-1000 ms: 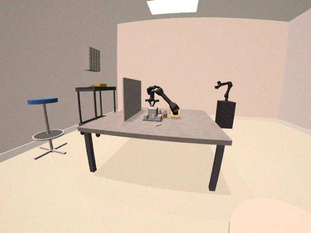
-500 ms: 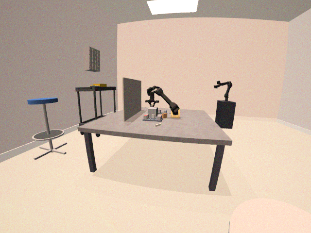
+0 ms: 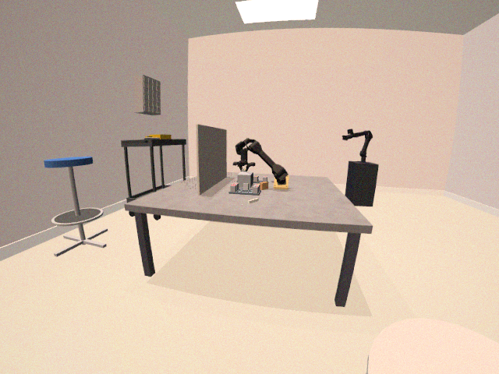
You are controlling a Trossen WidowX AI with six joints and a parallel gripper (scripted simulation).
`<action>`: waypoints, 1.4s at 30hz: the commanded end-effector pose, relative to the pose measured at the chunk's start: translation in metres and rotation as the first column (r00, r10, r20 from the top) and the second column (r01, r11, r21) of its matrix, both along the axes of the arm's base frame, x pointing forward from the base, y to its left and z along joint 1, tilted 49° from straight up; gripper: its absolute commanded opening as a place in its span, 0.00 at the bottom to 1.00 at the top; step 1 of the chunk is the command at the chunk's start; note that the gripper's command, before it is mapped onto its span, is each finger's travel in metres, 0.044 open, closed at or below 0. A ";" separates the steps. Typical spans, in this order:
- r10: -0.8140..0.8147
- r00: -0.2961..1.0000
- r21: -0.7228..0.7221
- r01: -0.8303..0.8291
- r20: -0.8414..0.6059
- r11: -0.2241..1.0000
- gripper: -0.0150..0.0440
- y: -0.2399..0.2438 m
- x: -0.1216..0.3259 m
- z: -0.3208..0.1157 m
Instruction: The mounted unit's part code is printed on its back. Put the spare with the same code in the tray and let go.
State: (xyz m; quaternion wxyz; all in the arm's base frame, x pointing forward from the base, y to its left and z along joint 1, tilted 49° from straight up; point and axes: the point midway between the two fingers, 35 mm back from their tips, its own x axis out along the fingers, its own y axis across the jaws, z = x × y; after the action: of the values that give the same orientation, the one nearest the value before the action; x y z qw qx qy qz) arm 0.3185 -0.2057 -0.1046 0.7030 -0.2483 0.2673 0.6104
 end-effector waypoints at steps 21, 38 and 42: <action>-0.001 1.000 0.007 0.002 -0.004 1.000 0.25 0.016 0.001 -0.012; -0.001 1.000 0.008 0.001 -0.003 1.000 0.25 0.025 0.002 -0.020; -0.001 1.000 0.009 0.001 -0.003 1.000 0.25 0.028 0.002 -0.022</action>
State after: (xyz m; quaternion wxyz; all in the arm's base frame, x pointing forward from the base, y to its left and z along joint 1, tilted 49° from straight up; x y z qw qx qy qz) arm 0.3209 -0.1824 -0.1249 0.7033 -0.2480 0.2664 0.6106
